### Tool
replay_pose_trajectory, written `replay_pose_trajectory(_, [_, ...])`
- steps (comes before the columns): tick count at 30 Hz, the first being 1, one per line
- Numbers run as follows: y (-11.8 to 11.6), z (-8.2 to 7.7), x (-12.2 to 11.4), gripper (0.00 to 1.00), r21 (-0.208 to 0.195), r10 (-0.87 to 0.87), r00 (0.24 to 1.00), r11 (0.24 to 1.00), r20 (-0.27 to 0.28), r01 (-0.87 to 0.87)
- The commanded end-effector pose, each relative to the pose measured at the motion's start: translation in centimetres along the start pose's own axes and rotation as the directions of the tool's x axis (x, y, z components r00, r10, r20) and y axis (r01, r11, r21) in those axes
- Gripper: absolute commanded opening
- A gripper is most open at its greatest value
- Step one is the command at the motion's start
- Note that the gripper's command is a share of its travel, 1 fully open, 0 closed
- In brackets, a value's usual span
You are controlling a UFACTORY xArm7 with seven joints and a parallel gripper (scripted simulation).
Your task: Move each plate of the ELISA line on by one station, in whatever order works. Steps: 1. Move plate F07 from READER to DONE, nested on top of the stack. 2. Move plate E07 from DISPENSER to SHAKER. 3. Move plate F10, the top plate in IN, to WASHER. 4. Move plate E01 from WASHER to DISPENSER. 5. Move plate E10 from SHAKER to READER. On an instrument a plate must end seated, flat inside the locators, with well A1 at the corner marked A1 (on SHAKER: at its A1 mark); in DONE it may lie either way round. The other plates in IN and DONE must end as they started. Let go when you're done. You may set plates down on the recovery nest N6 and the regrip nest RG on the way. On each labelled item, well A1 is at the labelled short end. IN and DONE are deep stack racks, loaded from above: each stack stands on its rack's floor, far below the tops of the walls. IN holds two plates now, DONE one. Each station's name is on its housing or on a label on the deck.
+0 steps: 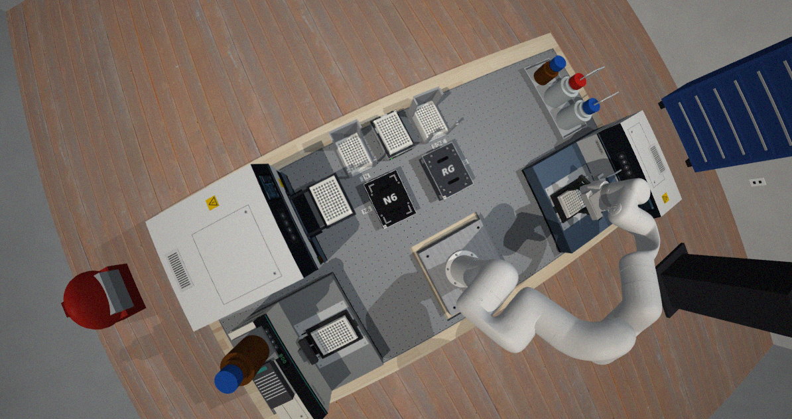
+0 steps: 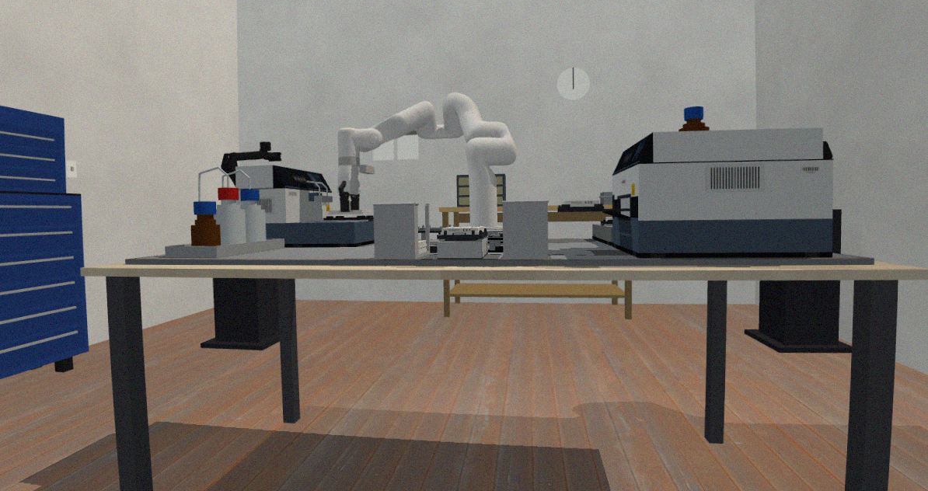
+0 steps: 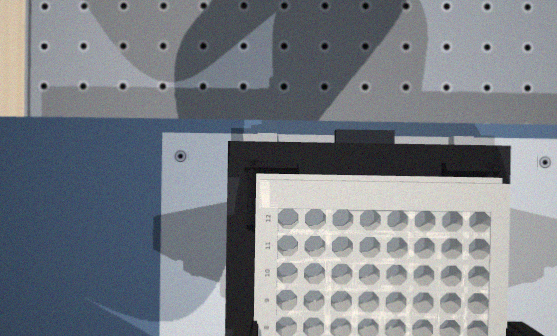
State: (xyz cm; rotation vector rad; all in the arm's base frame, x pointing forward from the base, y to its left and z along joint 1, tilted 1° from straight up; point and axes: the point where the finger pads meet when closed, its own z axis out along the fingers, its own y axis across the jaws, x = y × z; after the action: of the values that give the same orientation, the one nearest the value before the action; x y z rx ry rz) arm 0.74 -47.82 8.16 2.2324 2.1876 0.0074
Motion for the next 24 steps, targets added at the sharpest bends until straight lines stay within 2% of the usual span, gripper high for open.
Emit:
replay_pose_trajectory(1, [0.06,-0.18,-0.15,0.0,-0.001,0.0,1.0,1.0,0.005,0.0])
replay_pose_trajectory(24, [0.06,0.34,-0.15,0.0,-0.001,0.0,1.0,1.0,0.005,0.0])
